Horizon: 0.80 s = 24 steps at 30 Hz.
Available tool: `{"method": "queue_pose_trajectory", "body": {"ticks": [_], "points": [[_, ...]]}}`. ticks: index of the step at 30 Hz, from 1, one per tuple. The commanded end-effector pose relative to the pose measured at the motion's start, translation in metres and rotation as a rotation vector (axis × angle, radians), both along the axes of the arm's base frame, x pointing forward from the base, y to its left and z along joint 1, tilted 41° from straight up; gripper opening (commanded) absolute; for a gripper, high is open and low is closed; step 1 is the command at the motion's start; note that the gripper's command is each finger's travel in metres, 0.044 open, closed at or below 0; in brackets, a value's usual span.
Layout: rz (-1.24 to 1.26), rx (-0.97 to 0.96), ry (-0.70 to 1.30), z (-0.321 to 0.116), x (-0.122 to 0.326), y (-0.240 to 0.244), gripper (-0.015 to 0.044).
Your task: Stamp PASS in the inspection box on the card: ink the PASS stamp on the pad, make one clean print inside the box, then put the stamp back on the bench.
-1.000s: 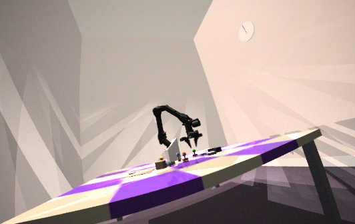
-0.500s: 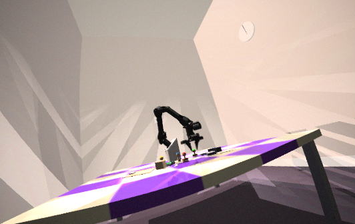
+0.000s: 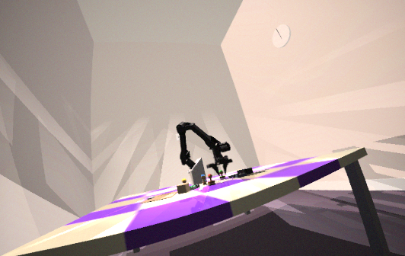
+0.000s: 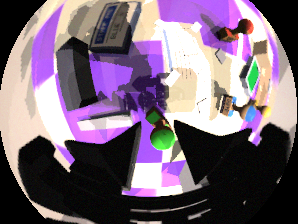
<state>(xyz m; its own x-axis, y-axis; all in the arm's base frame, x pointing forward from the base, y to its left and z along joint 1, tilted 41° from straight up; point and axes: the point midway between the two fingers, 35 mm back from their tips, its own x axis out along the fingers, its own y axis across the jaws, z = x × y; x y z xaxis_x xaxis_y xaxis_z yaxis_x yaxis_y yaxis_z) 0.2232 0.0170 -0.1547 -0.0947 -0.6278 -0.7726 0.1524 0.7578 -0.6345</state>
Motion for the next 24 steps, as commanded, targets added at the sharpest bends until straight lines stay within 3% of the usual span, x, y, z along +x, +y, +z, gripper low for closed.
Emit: {"method": "queue_pose_trajectory", "body": {"ticks": [1, 7, 24], "points": [[0.006, -0.008, 0.011, -0.0034, -0.0045, -0.0054, 0.0215], [0.006, -0.008, 0.011, -0.0034, -0.0045, -0.0054, 0.0215], [0.000, -0.003, 0.005, -0.0031, -0.0025, -0.0034, 0.0102]]}}
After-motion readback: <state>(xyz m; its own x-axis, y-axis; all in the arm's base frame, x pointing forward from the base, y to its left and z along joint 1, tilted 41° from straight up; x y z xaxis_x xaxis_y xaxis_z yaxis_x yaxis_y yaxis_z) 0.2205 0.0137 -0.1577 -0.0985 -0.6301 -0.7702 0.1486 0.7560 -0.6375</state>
